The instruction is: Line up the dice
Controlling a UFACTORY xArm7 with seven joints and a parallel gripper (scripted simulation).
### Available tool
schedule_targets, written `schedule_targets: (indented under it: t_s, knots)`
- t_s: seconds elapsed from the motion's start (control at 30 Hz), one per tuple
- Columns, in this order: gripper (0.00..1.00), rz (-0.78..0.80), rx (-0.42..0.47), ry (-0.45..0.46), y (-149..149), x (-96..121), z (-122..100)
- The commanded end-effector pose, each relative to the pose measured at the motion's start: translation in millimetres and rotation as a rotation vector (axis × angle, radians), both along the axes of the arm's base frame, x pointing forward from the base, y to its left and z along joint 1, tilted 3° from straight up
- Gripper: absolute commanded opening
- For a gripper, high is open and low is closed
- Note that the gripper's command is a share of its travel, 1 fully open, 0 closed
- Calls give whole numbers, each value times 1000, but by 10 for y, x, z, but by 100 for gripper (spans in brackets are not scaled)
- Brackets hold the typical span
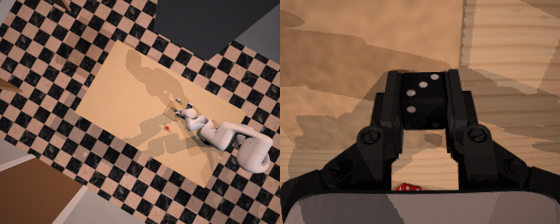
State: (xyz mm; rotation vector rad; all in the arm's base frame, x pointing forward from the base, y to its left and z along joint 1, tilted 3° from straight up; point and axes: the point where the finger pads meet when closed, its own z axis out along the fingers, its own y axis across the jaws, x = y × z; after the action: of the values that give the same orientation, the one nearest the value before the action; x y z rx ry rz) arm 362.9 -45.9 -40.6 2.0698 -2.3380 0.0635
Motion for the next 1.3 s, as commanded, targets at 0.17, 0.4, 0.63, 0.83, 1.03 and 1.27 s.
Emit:
schedule_targets:
  t_s: [0.17,0.4,0.63,0.83,1.03,1.27]
  knots:
    - [21,0,0,-3,0,12,8]
    - [29,0,0,-3,0,12,8]
    - [33,0,0,-3,0,12,8]
    - [42,0,0,-3,0,12,8]
    - [42,0,0,-3,0,12,8]
    - [42,0,0,-3,1,12,29]
